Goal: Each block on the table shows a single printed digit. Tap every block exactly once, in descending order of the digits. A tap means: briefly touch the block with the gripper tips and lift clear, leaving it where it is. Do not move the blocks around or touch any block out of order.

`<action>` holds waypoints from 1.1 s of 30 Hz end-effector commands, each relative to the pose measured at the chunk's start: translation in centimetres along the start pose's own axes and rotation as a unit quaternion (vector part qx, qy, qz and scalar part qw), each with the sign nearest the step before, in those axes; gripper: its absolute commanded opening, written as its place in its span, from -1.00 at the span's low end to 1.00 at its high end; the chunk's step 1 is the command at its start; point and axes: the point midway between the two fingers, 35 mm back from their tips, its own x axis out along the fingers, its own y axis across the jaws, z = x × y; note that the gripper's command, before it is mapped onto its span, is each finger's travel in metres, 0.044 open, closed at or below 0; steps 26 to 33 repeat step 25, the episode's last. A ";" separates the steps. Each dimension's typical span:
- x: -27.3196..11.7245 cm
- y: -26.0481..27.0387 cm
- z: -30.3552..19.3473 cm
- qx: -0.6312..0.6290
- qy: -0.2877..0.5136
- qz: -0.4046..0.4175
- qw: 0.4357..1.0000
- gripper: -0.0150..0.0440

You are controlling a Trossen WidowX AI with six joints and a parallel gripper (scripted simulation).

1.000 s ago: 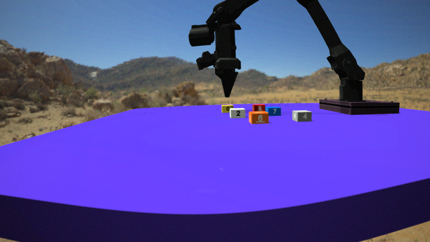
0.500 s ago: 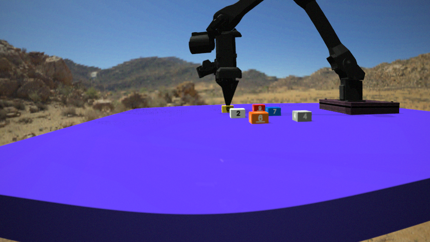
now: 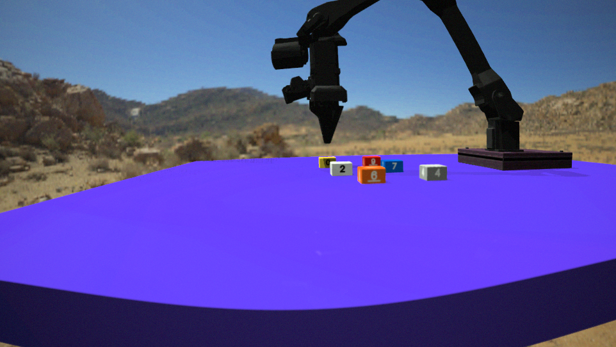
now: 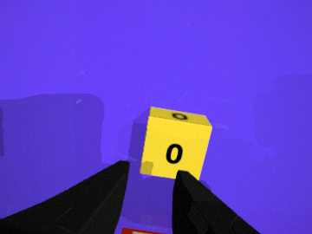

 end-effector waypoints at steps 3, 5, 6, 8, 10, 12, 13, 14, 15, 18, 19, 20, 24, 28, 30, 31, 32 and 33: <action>-1.7 7.9 -0.2 -0.024 -0.001 0.004 1.000 0.29; -2.5 11.3 -0.8 -0.033 -0.002 0.005 0.999 0.47; -2.9 12.7 -1.2 -0.036 -0.002 0.006 0.999 0.56; -3.5 15.1 -2.0 -0.034 -0.002 0.007 0.999 0.73; -4.3 17.8 -3.2 -0.029 -0.001 0.008 1.000 0.86; -5.1 20.4 -4.6 -0.024 0.000 0.010 1.000 0.86; -5.5 21.6 -5.4 -0.021 0.001 0.010 1.000 0.86; -5.9 22.7 -6.2 -0.018 0.002 0.010 1.000 0.86; -6.3 23.8 -7.1 -0.016 0.002 0.011 1.000 0.86; -7.4 26.8 -9.8 -0.008 0.004 0.012 1.000 0.86; -7.7 27.4 -10.6 -0.006 0.005 0.012 1.000 0.86; -7.9 27.9 -11.2 -0.005 0.005 0.012 1.000 0.86; -8.2 28.6 -12.0 -0.003 0.005 0.012 1.000 0.86; -8.2 28.6 -12.0 -0.003 0.005 0.012 1.000 0.86; -8.2 28.6 -12.0 -0.003 0.005 0.012 1.000 0.86; -8.2 28.6 -12.0 -0.003 0.005 0.012 1.000 0.86; -8.2 28.6 -12.0 -0.003 0.005 0.012 1.000 0.86; -8.2 28.6 -12.0 -0.003 0.005 0.012 1.000 0.86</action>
